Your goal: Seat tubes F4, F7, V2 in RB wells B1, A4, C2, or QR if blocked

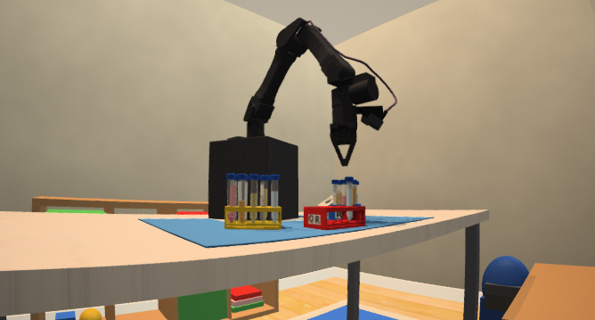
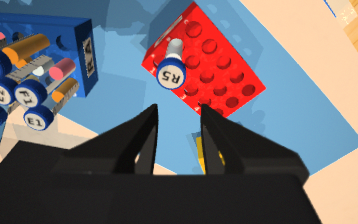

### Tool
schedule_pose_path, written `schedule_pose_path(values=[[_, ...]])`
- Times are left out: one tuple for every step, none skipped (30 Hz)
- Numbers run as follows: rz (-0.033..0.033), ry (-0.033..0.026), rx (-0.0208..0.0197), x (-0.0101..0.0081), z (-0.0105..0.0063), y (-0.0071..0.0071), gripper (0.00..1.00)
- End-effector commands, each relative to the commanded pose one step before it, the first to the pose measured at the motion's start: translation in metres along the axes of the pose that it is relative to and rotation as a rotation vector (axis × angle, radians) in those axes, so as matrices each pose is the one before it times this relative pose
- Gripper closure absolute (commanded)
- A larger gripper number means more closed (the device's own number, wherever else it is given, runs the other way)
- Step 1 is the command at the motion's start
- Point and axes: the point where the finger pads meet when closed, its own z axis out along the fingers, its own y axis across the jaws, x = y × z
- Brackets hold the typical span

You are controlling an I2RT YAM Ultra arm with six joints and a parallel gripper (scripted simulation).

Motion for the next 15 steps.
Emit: schedule_pose_path(values=[[-0.00277,-0.02223,0.01210,-0.01173,-0.02216,-0.00164,0.70],[0.00000,-0.00002,0.00000,-0.00040,-0.00270,-0.00005,0.70],[0.00000,-0.00002,0.00000,-0.00033,-0.00270,0.00000,0.70],[0.00000,-0.00001,0.00000,-0.00021,-0.00270,0.00010,0.70],[0.00000,-0.00001,-0.00001,-0.00006,-0.00270,0.00021,0.70],[0.00000,0.00000,-0.00001,0.00010,-0.00270,0.00033,0.70],[0.00000,0.00000,-0.00001,0.00024,-0.00270,0.00044,0.70],[-0.00028,0.01291,-0.00859,0.00547,0.00041,0.00396,0.70],[-0.00018,0.00830,-0.00551,0.00373,-0.00065,0.00272,0.70],[-0.00009,0.00427,-0.00283,0.00216,-0.00161,0.00155,0.70],[-0.00086,0.01037,-0.00688,0.00449,0.00253,0.00301,0.70],[0.00364,-0.01268,0.01011,-0.00478,0.00207,-0.00799,0.70],[0.00000,0.00000,0.00000,0.00000,0.00000,0.00000,0.70],[0.00000,0.00000,0.00000,0.00000,0.00000,0.00000,0.70],[0.04911,0.01318,-0.01036,0.01504,-0.00199,0.00380,0.70]])
